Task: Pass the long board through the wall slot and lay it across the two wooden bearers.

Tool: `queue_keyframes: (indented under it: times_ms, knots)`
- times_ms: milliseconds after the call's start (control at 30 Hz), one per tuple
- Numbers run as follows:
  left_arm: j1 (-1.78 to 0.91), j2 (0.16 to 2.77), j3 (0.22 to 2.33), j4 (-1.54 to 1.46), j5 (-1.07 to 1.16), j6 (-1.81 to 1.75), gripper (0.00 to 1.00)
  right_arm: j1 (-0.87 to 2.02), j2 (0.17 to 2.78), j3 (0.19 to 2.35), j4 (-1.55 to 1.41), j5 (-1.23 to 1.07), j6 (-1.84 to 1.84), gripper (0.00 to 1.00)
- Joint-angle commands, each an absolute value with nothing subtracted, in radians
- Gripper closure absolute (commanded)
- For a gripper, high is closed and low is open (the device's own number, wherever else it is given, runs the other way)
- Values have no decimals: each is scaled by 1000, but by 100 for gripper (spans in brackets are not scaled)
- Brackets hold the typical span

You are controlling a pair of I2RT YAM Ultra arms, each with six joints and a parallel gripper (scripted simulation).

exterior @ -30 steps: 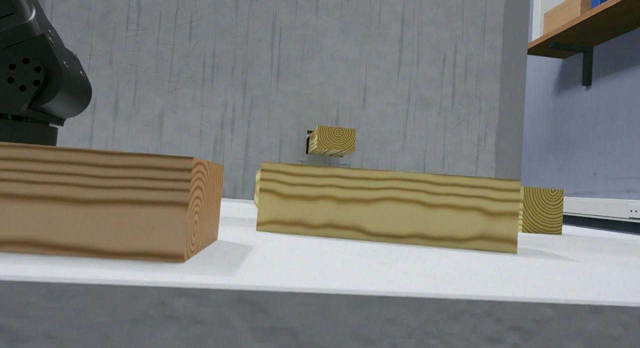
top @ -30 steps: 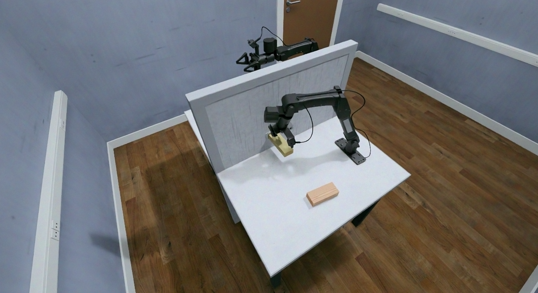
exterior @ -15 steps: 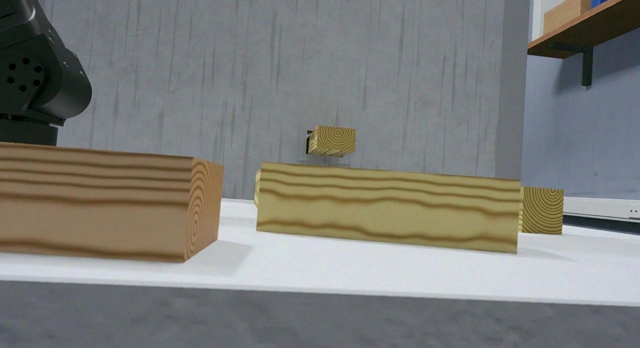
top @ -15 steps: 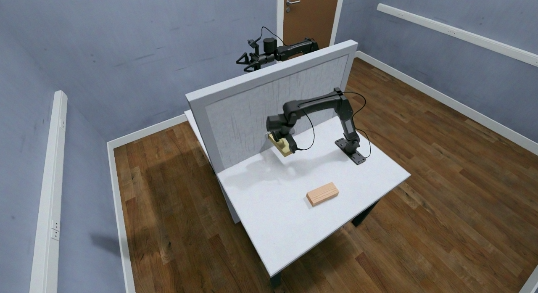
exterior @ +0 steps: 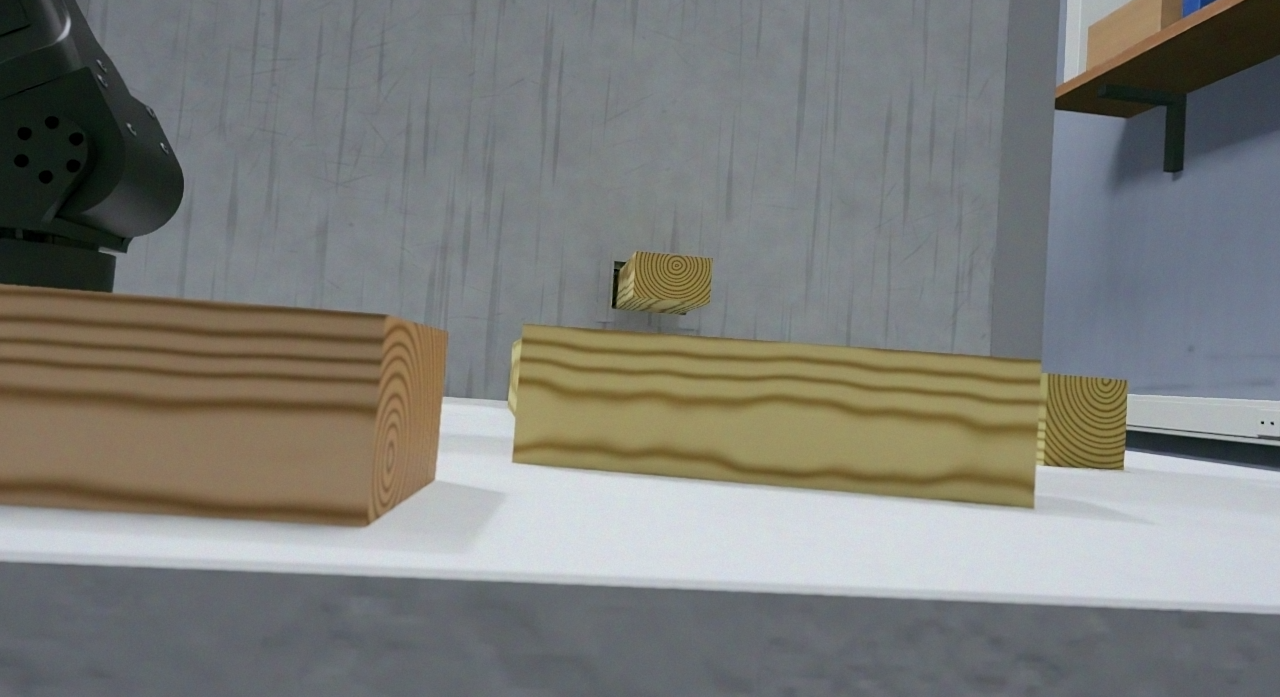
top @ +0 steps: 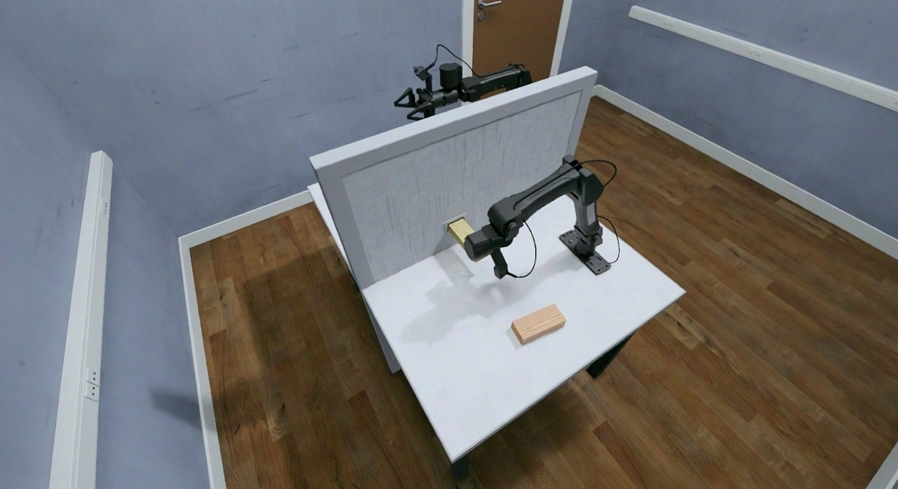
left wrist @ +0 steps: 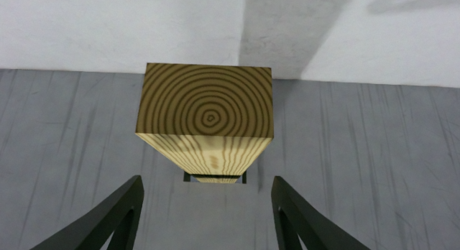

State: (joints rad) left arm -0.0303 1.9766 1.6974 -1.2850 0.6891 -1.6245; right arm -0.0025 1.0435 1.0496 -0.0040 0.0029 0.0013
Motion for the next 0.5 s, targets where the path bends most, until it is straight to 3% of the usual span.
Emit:
queue_keyframes:
  times_ms: [0, 467]
  knots:
    - [22, 1941, 1664, -1264, 759, -1556, 28, 9, 1033, 1052, -19, -1, 1, 0]
    - [81, 1921, 1614, -1254, 824, -1491, 28, 9, 1033, 1052, -19, -1, 1, 0]
